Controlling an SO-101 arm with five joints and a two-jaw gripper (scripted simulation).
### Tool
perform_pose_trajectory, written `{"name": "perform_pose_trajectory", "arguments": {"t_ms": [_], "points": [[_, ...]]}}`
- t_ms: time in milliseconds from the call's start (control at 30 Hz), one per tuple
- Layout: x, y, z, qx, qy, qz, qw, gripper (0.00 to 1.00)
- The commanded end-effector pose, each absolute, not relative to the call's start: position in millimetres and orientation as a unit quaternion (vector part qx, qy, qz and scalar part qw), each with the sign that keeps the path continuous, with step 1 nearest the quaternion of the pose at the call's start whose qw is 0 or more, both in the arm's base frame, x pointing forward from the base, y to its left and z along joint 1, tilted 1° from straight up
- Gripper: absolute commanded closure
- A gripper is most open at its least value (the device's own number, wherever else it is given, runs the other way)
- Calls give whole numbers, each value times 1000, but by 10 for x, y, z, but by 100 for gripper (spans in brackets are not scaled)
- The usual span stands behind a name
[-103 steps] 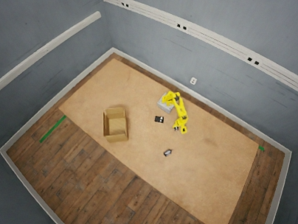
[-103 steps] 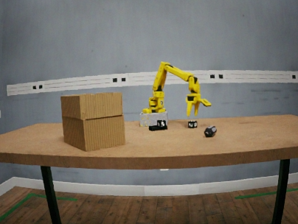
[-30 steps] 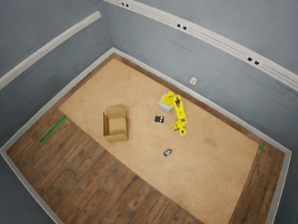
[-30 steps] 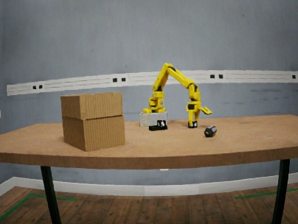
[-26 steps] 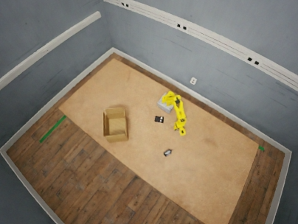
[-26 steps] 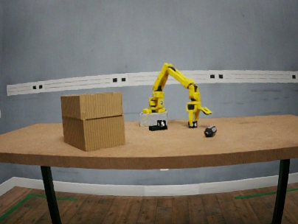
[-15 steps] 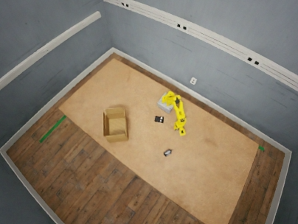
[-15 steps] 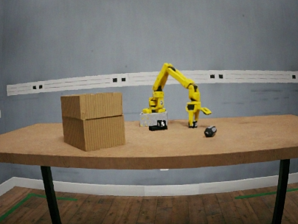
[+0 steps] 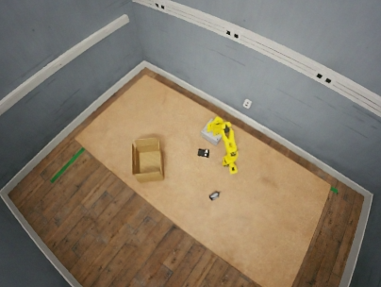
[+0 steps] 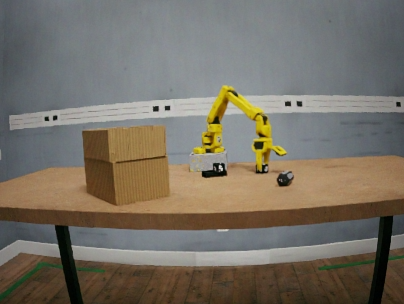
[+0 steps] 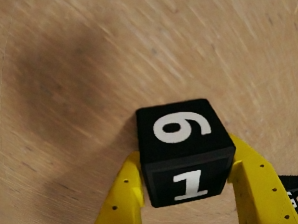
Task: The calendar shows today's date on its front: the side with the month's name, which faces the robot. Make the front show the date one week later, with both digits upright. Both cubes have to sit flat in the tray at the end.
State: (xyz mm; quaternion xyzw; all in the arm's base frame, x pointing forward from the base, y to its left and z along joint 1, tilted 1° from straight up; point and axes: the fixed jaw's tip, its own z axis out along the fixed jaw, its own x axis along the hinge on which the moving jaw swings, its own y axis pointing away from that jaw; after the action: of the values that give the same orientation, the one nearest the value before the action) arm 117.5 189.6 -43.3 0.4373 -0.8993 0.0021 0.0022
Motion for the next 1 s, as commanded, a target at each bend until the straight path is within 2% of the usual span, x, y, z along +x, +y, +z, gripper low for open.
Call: {"name": "perform_pose_trajectory", "arguments": {"t_ms": [0, 433, 967], "points": [[1166, 1842, -474, 435, -900, 7, 11, 89], [1166, 1842, -474, 435, -900, 7, 12, 99], [1164, 1857, -394, 435, -900, 7, 12, 100]]}}
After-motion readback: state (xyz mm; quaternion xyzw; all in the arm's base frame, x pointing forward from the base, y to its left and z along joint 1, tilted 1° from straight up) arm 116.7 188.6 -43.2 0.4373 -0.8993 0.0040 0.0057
